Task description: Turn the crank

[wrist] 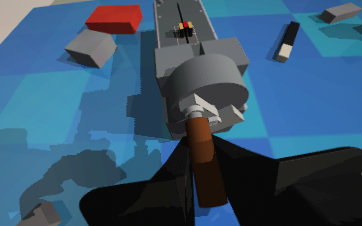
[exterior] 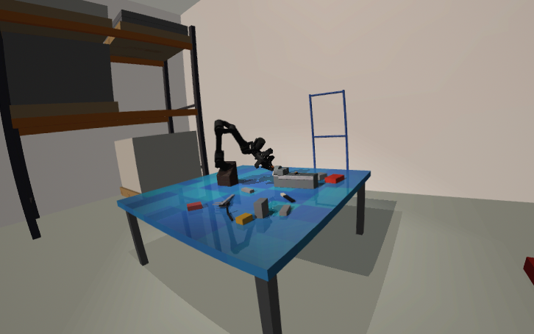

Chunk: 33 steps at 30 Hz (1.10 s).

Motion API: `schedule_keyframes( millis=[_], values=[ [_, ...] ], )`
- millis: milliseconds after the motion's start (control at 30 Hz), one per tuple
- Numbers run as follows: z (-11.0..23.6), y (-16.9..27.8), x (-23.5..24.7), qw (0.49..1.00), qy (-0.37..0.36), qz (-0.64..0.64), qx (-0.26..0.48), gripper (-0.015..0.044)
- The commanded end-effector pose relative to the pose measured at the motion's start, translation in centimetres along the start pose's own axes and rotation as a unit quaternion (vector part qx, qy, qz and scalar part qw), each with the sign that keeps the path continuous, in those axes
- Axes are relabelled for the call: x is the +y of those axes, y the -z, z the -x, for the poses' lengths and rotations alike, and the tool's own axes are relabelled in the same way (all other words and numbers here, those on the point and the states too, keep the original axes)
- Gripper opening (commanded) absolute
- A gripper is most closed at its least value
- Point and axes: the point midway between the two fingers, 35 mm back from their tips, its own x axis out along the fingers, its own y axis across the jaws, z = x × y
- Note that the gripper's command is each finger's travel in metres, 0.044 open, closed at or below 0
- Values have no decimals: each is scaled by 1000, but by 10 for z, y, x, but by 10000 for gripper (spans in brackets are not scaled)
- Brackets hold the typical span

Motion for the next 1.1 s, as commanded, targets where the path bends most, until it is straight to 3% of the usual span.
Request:
schedule_keyframes(
  millis=[0, 1067],
  values=[
    [1, -1, -1, 1000, 1, 1, 0, 0],
    [5, -5, -22, 1000, 1, 2, 0, 0]
  ],
)
